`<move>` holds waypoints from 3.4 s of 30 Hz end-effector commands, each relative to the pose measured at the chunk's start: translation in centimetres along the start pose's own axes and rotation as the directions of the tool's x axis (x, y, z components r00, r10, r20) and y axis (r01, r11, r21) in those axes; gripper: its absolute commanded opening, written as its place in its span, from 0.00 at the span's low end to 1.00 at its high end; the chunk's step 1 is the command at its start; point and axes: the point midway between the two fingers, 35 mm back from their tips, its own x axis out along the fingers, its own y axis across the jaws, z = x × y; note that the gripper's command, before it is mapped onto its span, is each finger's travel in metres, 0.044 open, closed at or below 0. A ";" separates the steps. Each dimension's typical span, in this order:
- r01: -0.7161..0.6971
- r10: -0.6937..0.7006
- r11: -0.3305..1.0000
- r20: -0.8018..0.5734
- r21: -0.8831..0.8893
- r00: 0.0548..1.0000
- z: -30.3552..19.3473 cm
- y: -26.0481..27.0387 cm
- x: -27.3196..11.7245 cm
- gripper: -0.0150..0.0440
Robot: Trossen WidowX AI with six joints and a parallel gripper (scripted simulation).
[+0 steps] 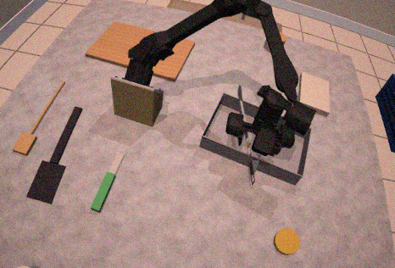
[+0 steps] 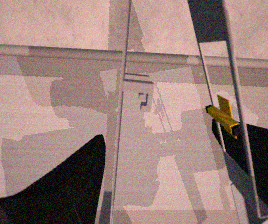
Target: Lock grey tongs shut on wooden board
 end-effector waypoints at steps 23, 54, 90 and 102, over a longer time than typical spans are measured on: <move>0.000 0.000 1.000 0.000 -0.001 1.000 0.0 0.0 -0.1 0.57; 0.000 0.000 1.000 0.000 -0.001 1.000 0.0 0.0 -0.1 0.06; 0.008 -0.008 0.998 0.014 -0.060 1.000 -4.0 0.2 -8.0 0.00; 0.016 -0.009 0.981 0.040 -0.191 0.999 -11.2 -0.6 -8.0 0.00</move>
